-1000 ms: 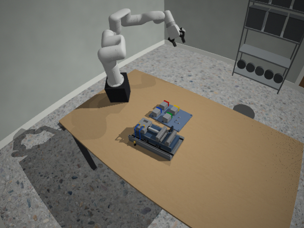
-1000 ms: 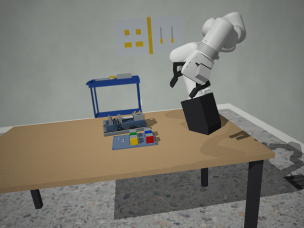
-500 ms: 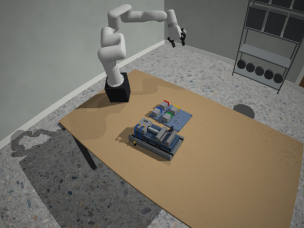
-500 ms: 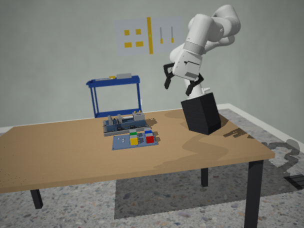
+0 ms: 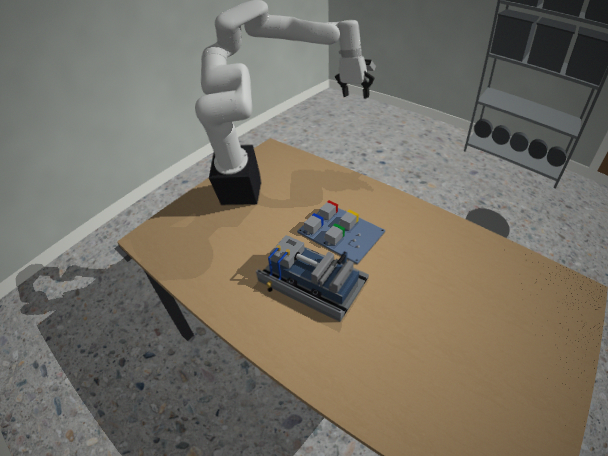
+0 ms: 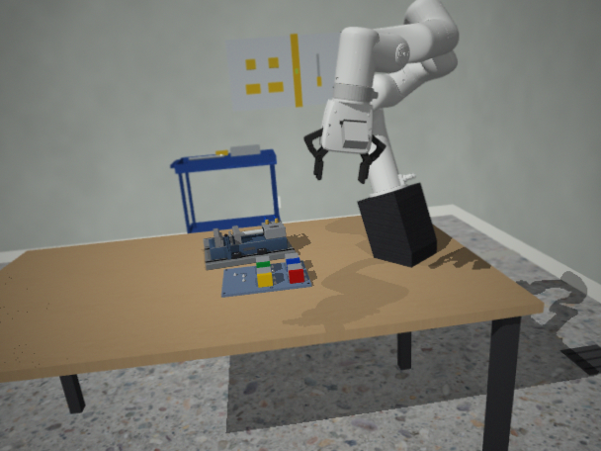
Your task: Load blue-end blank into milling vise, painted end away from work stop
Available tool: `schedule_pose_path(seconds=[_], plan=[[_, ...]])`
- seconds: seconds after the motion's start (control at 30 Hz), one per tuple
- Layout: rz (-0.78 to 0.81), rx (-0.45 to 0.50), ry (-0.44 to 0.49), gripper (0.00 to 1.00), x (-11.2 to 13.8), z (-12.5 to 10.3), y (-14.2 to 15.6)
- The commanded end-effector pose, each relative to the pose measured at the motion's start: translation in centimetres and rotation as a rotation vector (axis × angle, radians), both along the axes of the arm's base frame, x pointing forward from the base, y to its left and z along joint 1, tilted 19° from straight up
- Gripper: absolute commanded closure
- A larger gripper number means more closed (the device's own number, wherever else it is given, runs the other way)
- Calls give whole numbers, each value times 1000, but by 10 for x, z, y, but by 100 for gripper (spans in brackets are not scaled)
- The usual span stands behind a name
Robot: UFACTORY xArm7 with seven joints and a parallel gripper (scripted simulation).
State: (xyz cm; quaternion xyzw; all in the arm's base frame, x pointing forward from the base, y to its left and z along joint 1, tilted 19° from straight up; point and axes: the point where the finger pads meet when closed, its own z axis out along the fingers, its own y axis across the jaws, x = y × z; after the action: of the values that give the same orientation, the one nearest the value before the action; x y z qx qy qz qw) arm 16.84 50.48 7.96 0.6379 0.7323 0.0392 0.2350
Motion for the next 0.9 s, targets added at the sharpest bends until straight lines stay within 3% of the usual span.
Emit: schedule_pose_path(seconds=[0.0,0.3,0.53,0.87], plan=[[-3,7,17,0,2,3,-2],[-43,29,178,0,18,10,-35],[-43,29,178,0,18,10,-35],[-44,29,178,0,40,20,-78]])
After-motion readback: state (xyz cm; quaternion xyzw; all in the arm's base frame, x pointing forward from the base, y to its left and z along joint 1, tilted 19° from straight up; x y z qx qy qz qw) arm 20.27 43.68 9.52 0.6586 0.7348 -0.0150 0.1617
